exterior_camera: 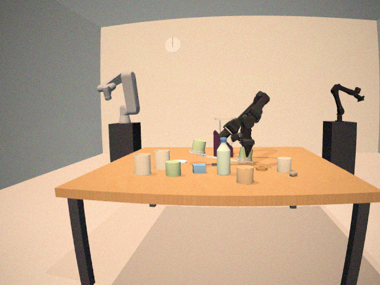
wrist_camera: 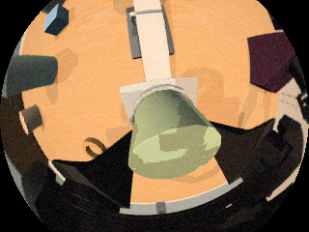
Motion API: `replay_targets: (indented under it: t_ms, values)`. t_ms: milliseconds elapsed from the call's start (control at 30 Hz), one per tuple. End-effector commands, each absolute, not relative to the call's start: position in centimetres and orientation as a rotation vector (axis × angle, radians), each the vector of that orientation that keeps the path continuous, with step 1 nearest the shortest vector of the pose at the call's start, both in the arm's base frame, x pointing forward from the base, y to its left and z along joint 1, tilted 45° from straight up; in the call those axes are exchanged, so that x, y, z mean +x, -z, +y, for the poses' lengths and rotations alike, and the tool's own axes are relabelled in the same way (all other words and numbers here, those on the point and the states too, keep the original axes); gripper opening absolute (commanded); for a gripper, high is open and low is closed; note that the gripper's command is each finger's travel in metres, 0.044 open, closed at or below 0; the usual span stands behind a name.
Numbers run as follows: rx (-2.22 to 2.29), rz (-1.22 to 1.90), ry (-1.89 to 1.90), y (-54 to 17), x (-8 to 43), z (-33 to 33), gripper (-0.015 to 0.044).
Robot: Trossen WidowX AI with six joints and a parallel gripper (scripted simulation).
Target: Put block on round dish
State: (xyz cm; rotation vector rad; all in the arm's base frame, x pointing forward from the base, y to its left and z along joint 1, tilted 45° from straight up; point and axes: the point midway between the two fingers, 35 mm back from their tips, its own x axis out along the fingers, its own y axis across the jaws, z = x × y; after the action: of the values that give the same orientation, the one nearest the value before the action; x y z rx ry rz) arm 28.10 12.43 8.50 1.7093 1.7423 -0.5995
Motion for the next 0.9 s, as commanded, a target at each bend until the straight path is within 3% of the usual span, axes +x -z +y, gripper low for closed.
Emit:
replay_targets:
  t_ms: [0, 367, 867]
  values:
    - [1.71, 1.742, 0.604, -8.4, 28.1, 12.4, 0.0275]
    - [1.708, 1.738, 0.607, -9.0, 28.3, 11.6, 0.0]
    - [1.704, 1.734, 0.612, -10.2, 28.6, 10.2, 0.0]
